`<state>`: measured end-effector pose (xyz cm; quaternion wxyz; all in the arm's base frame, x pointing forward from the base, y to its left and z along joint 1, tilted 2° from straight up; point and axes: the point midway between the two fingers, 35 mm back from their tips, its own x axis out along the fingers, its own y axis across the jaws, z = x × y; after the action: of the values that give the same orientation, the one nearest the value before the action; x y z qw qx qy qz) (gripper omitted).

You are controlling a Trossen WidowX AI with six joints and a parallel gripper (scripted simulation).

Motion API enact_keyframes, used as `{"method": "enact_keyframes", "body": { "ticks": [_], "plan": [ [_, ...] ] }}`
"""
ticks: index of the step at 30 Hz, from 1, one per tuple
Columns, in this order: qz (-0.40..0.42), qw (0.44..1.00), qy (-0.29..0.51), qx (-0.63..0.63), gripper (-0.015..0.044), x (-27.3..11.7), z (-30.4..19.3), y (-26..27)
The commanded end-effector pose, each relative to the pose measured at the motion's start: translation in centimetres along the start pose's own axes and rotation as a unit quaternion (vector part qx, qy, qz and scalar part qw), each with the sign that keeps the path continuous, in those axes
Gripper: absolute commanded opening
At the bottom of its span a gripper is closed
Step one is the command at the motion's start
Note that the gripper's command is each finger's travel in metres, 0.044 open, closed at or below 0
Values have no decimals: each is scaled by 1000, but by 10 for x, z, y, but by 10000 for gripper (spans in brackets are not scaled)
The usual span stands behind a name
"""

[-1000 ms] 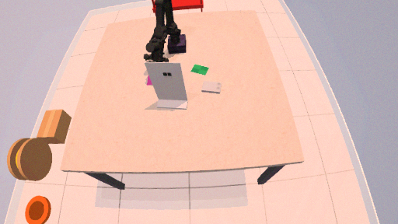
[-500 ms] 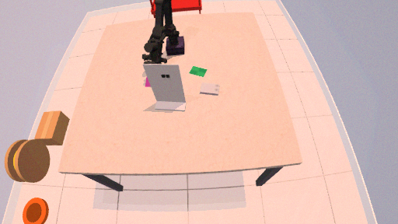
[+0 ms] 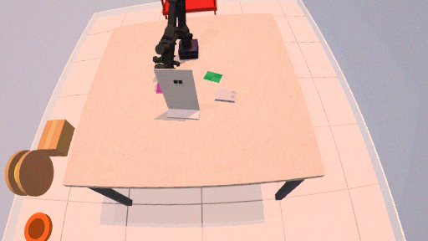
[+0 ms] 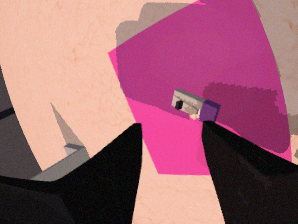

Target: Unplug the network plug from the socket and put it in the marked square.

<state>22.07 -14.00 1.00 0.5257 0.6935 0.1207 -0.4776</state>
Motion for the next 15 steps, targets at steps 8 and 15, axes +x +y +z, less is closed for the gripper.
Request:
{"method": "enact_keyframes", "body": {
  "ticks": [8, 15],
  "plan": [
    [-1, 1000, -1, 1, 156, -7, 0, 5],
    [-1, 1000, -1, 1, 156, -14, 0, 11]
  ]
}}
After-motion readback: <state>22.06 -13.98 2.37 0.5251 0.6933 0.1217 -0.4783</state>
